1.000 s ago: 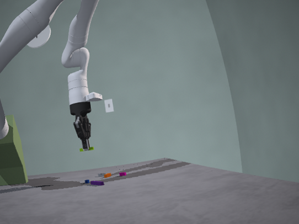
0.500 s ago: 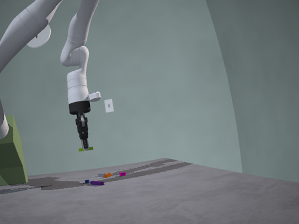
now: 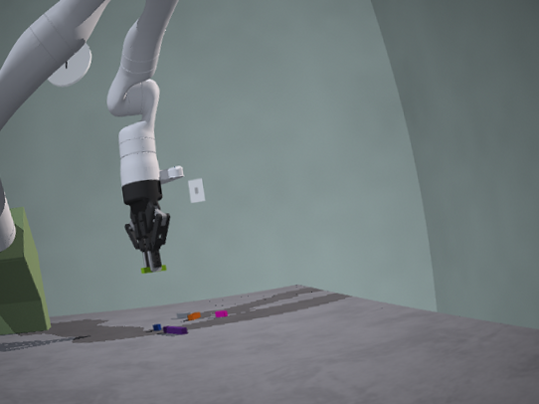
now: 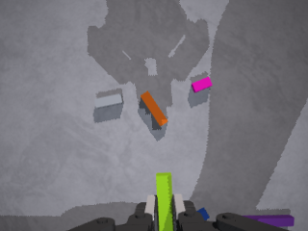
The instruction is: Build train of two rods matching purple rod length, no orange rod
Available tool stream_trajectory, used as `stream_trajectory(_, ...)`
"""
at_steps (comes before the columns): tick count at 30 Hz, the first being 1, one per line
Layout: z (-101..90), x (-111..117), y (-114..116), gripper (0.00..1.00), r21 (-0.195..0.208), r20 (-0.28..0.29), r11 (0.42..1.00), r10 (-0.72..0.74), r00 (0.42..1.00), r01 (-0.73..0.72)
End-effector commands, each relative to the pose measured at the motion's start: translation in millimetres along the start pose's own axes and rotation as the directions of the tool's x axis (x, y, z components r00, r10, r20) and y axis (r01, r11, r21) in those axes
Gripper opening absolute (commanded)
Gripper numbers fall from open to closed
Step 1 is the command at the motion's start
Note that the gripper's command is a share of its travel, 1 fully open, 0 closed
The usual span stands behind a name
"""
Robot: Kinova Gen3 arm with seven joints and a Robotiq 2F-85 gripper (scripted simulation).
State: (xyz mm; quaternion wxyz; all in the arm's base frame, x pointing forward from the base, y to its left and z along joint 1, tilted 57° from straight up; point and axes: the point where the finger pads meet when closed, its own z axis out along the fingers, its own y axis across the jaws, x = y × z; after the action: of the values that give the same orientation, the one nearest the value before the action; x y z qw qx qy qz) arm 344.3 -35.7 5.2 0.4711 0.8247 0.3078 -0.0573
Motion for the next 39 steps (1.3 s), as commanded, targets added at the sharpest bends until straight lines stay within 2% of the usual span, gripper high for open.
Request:
stream_trajectory(1, -0.1, -3, 6, 0.05, 0.006, 0.002, 0.998, -0.061, 0.998, 0.061)
stream_trajectory(3, -0.1, -3, 6, 0.05, 0.006, 0.002, 0.998, -0.061, 0.998, 0.061)
stream_trajectory(11, 0.0, -10, 16, 0.05, 0.004, -0.001, 0.958, -0.286, 0.958, 0.286)
stream_trajectory(18, 0.0, -14, 22, 0.05, 0.001, -0.003, 0.914, -0.407, 0.914, 0.407)
stream_trajectory(28, 0.1, -16, 24, 0.05, 0.0, -0.004, 0.886, -0.463, 0.886, 0.463)
stream_trajectory(39, 0.1, -16, 25, 0.05, -0.001, -0.004, 0.883, -0.469, 0.883, 0.469)
